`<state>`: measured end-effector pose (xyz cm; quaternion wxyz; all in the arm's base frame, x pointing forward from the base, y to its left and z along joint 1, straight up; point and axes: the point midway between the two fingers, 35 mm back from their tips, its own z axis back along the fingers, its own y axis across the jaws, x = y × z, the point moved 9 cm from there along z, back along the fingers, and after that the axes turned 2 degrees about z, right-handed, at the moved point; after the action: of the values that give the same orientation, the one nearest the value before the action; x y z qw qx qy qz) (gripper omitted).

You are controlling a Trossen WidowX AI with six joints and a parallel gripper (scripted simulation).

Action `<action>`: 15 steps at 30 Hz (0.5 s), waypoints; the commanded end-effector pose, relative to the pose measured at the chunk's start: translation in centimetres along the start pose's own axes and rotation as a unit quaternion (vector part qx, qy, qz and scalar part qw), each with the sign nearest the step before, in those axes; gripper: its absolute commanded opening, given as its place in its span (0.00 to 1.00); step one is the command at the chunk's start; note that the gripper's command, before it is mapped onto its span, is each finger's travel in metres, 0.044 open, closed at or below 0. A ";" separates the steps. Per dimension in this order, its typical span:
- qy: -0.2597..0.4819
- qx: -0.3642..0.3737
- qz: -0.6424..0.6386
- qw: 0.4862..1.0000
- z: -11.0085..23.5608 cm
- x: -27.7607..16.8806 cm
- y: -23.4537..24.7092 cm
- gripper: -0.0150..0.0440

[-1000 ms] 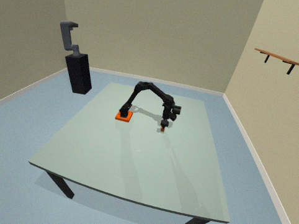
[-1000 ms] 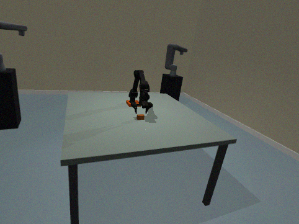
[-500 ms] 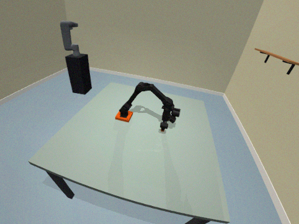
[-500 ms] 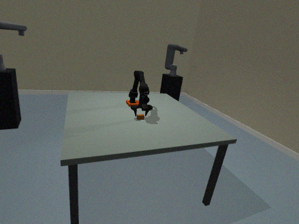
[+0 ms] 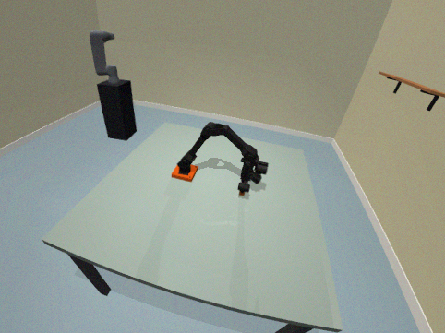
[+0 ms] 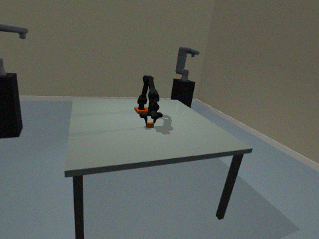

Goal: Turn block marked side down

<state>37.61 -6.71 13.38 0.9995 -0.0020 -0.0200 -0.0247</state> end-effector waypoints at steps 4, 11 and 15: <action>0.001 -0.001 -0.001 1.000 -0.1 0.0 0.0 0.59; 0.001 -0.001 -0.001 1.000 -0.1 0.0 0.0 0.51; 0.001 -0.001 -0.001 1.000 0.8 0.0 0.0 0.36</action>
<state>37.58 -6.70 13.40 0.9995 -0.0018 -0.0182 -0.0247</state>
